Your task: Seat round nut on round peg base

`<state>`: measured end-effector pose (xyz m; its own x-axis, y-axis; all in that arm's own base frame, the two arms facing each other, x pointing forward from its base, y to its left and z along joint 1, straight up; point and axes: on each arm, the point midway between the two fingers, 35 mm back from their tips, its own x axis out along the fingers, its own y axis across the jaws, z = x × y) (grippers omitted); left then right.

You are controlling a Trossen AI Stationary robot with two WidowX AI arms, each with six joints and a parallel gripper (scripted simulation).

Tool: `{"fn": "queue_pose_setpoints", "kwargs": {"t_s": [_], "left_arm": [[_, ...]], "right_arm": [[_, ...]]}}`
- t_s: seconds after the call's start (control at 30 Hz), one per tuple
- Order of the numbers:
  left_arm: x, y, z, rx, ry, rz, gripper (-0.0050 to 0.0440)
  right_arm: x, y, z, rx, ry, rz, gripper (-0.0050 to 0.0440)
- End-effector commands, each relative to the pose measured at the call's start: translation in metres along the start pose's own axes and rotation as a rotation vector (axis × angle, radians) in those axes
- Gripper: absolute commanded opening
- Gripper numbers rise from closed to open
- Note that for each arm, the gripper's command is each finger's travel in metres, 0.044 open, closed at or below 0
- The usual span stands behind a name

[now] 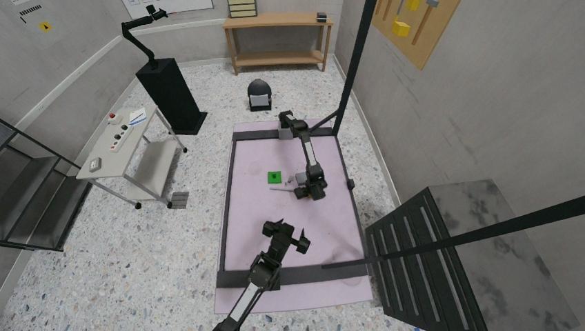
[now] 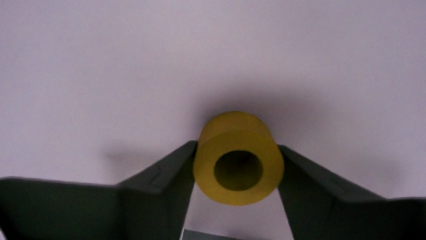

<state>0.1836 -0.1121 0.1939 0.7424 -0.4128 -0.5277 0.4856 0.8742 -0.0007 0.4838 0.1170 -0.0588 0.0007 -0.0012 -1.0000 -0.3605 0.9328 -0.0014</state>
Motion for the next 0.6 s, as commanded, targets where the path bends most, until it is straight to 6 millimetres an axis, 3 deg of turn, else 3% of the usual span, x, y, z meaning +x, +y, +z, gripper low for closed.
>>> {"fn": "queue_pose_setpoints", "kwargs": {"t_s": [0.0,0.2,0.43,0.57], "left_arm": [[-0.002,0.000,0.004,-0.001,-0.009,0.000,0.0440],[-0.002,0.000,0.004,-0.001,-0.009,0.000,0.0440],[0.000,0.000,0.004,-0.008,-0.005,0.010,0.0440],[0.005,0.006,0.003,-0.057,0.006,0.089,0.0440]], "right_arm": [[-0.033,-0.002,0.011,0.002,-0.060,-0.007,0.0158],[-0.072,-0.002,0.009,0.002,-0.060,-0.007,0.0158],[-0.071,-0.002,0.007,0.002,-0.041,-0.004,0.0158],[-0.100,-0.004,0.002,0.000,-0.055,-0.004,0.0158]]}}
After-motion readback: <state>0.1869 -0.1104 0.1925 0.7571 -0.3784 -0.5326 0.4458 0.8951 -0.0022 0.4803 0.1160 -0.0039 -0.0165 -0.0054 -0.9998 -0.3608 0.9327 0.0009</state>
